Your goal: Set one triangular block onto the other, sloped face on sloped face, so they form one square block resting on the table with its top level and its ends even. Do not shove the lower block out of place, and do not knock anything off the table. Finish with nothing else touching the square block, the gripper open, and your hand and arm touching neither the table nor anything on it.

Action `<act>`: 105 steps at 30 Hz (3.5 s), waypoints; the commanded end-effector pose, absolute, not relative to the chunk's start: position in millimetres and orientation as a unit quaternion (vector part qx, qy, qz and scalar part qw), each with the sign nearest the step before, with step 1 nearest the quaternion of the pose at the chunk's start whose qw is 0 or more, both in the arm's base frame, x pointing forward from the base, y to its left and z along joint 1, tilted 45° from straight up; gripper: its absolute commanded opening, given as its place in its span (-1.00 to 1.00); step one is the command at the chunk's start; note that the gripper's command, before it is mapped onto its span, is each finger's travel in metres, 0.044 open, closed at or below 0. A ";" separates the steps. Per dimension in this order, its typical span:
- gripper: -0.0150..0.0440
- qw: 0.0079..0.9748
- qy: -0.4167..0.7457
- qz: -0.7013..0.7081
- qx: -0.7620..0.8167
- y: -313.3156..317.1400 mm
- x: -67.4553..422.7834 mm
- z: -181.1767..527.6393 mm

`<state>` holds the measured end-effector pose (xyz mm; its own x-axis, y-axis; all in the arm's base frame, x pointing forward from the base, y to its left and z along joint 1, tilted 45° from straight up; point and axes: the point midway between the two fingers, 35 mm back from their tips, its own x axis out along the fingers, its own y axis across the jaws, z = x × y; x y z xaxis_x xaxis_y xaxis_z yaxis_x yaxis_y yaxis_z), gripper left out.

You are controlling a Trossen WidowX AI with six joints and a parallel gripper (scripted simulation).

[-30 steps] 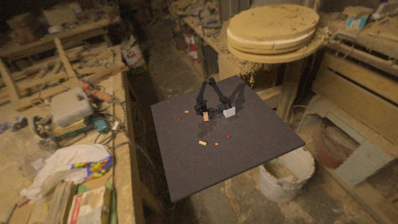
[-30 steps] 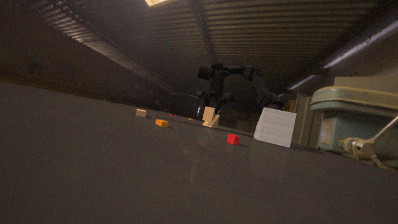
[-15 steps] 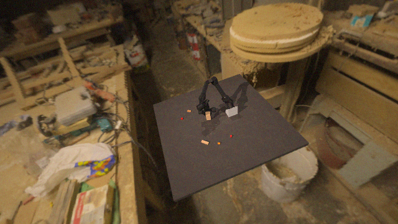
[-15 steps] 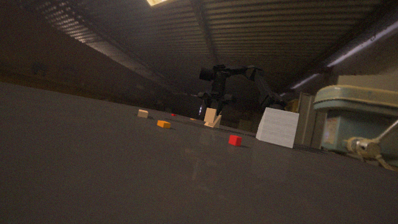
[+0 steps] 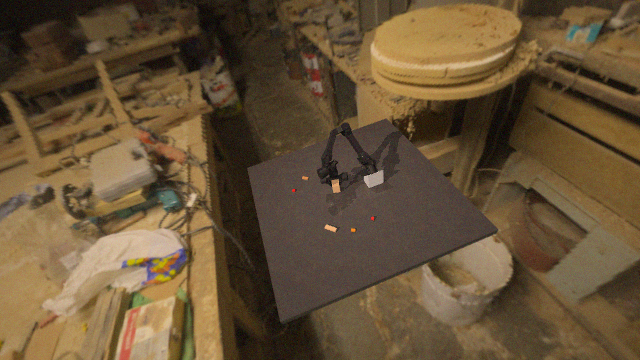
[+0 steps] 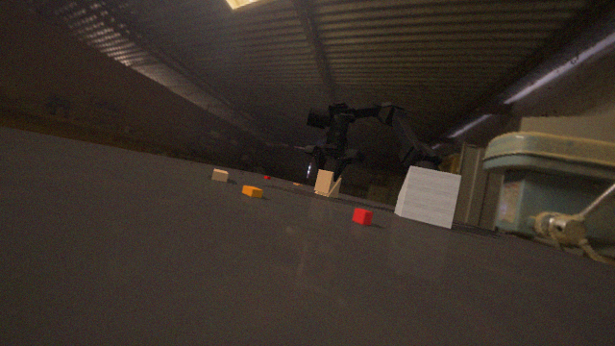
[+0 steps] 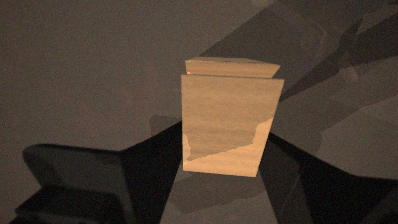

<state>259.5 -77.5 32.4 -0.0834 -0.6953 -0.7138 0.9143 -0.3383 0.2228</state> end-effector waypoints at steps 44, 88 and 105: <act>-0.31 0.556 0.143 -0.723 0.383 -85.9 257.2 28.4; 1.00 0.563 0.146 -0.715 0.388 -9.7 270.9 103.0; 1.00 0.563 0.146 -0.715 0.388 -9.7 270.9 103.0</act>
<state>270.4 -9.9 103.1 -0.0670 -0.6924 -0.7184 0.9166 -0.3272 0.2298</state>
